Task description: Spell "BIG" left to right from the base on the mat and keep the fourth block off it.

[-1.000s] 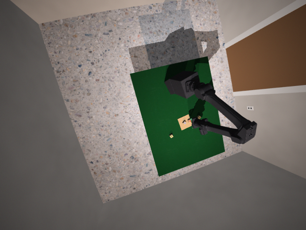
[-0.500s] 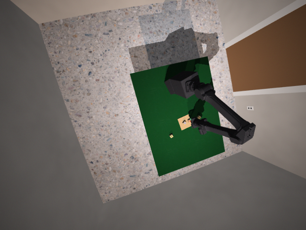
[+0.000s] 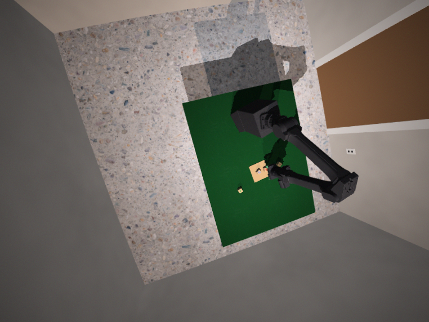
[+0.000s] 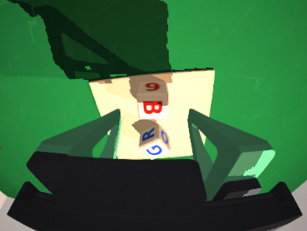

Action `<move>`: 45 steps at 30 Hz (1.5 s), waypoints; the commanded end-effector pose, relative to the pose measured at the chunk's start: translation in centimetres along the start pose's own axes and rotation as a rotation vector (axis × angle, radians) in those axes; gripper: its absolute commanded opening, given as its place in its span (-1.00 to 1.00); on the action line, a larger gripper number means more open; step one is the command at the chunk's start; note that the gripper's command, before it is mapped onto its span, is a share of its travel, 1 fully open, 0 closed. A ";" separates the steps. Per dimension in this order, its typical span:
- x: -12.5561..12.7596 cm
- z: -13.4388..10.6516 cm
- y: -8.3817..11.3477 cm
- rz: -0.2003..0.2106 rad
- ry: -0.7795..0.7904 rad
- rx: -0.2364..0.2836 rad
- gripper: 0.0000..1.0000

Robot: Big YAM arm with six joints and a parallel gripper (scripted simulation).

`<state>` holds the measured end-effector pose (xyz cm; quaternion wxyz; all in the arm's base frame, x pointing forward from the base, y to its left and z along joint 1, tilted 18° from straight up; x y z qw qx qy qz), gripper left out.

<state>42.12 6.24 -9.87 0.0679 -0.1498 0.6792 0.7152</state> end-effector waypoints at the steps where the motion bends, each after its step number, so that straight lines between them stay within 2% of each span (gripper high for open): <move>1: -0.1 0.1 -0.6 -0.001 -0.001 -0.007 0.30; 21: -0.1 0.2 -0.8 -0.003 -0.001 -0.007 0.30; 34: -0.1 0.4 -3.3 -0.005 0.001 -0.008 0.30; 45: 0.1 0.4 -4.3 0.002 0.002 -0.008 0.30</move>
Point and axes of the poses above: the point where the finger pads meet when closed, its own y axis back along the fingers, its own x axis across the jaws, z = x × y, the point moved 7 cm from there along y, back along the fingers, and after that the axes turned 7 degrees about y, right-handed, at the moved point
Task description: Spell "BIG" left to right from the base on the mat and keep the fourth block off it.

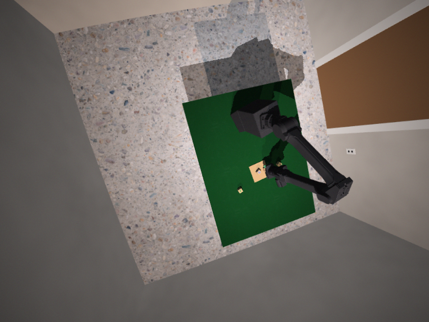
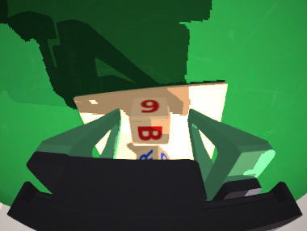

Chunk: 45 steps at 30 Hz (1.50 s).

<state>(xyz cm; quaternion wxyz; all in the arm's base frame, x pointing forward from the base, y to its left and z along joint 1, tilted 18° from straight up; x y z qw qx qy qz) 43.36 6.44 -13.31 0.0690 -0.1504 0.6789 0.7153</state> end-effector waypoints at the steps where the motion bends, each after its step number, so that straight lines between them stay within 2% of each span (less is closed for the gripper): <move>1: 0.2 0.5 -0.7 0.005 0.003 -0.008 0.30; 15: 0.4 0.5 -0.7 0.007 0.003 -0.008 0.30; 16: 0.4 0.5 -0.7 0.007 0.003 -0.008 -0.08; 32: 0.4 0.5 -0.7 0.007 0.003 -0.008 -0.08; 33: 0.4 0.5 -0.7 0.007 0.003 -0.008 -0.47; 45: 0.4 0.5 -0.7 0.007 0.004 -0.008 -0.47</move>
Point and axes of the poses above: the point where the finger pads meet when closed, its own y axis back along the fingers, its own x axis across the jaws, z = x × y, the point moved 7 cm from there along y, back along the fingers, and after that the axes turned 7 degrees about y, right-handed, at the moved point
